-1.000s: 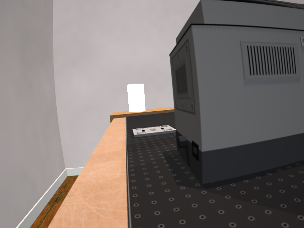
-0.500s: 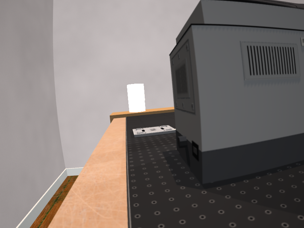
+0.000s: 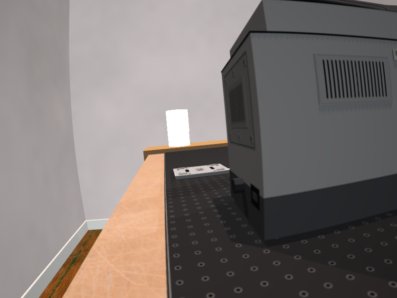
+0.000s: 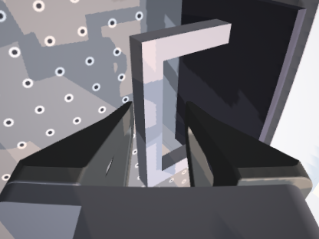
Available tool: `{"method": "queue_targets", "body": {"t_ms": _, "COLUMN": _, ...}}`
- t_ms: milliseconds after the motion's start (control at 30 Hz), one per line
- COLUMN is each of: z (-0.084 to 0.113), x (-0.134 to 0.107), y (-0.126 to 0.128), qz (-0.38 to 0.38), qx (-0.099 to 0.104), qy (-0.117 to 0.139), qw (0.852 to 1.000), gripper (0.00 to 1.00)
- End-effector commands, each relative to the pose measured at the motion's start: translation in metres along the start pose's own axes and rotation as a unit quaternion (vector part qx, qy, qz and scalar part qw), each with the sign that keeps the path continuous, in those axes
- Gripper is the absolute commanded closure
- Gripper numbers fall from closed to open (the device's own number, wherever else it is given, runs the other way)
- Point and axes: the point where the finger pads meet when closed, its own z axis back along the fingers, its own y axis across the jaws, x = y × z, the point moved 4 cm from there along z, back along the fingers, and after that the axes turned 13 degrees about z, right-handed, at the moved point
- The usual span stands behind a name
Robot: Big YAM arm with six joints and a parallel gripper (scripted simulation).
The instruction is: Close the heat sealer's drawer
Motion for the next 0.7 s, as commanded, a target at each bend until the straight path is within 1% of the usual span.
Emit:
{"method": "queue_targets", "body": {"t_ms": 0, "z": 0.0067, "x": 0.0082, "y": -0.0071, "qz": -0.011, "qx": 0.0, "qy": -0.009, "qw": 1.0, "gripper": 0.7}}
{"method": "queue_targets", "body": {"t_ms": 433, "z": 0.0067, "x": 0.0082, "y": -0.0071, "qz": -0.011, "qx": 0.0, "qy": -0.009, "qw": 1.0, "gripper": 0.7}}
{"method": "queue_targets", "body": {"t_ms": 467, "z": 0.0114, "x": 0.0153, "y": -0.0046, "qz": -0.01, "qx": -0.002, "qy": -0.011, "qw": 1.0, "gripper": 0.7}}
{"method": "queue_targets", "body": {"t_ms": 500, "z": 0.014, "x": 0.0169, "y": -0.0045, "qz": -0.011, "qx": -0.003, "qy": -0.013, "qw": 1.0, "gripper": 0.7}}
{"method": "queue_targets", "body": {"t_ms": 667, "z": 0.0159, "x": 0.0175, "y": -0.0017, "qz": -0.011, "qx": -0.002, "qy": -0.013, "qw": 1.0, "gripper": 0.7}}
